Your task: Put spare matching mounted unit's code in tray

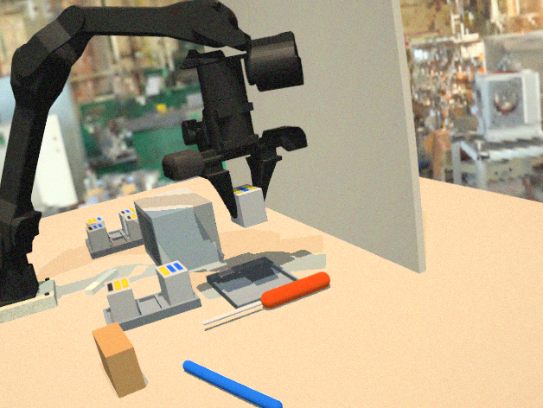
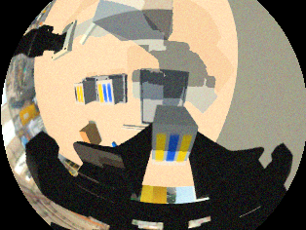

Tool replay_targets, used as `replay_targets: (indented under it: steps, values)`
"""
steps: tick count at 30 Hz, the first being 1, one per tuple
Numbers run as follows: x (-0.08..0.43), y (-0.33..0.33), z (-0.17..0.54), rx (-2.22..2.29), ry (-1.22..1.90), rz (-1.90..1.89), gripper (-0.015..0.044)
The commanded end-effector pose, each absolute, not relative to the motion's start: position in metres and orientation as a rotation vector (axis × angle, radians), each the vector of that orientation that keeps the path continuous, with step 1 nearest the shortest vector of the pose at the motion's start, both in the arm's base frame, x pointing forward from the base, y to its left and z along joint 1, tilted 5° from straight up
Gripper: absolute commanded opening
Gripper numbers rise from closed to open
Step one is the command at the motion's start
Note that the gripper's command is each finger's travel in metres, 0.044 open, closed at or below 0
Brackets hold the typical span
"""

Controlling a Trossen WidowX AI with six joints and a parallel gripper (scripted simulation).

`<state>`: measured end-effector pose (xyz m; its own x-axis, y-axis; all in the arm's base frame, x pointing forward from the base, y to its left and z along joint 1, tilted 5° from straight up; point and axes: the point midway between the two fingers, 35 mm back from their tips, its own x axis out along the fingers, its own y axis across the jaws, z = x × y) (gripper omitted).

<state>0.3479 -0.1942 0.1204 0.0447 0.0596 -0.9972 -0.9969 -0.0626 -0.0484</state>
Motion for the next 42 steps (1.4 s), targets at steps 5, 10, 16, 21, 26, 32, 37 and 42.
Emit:
replay_targets:
  steps: [5,10,16,21,26,32,37,42]
  values:
    - [0.348,-0.193,0.114,-1.229,1.102,1.247,0.0]
    - [0.349,-0.193,0.11,-1.229,1.102,1.248,0.0]
    - [0.349,-0.193,0.106,-1.229,1.102,1.248,0.0]
    - [0.349,-0.193,0.103,-1.228,1.103,1.249,0.0]
    - [0.349,-0.192,0.099,-1.228,1.103,1.249,0.0]
    - [0.349,-0.192,0.095,-1.228,1.103,1.25,0.0]
    - [0.349,-0.192,0.091,-1.227,1.103,1.251,0.0]
    - [0.349,-0.191,0.088,-1.227,1.103,1.251,0.0]
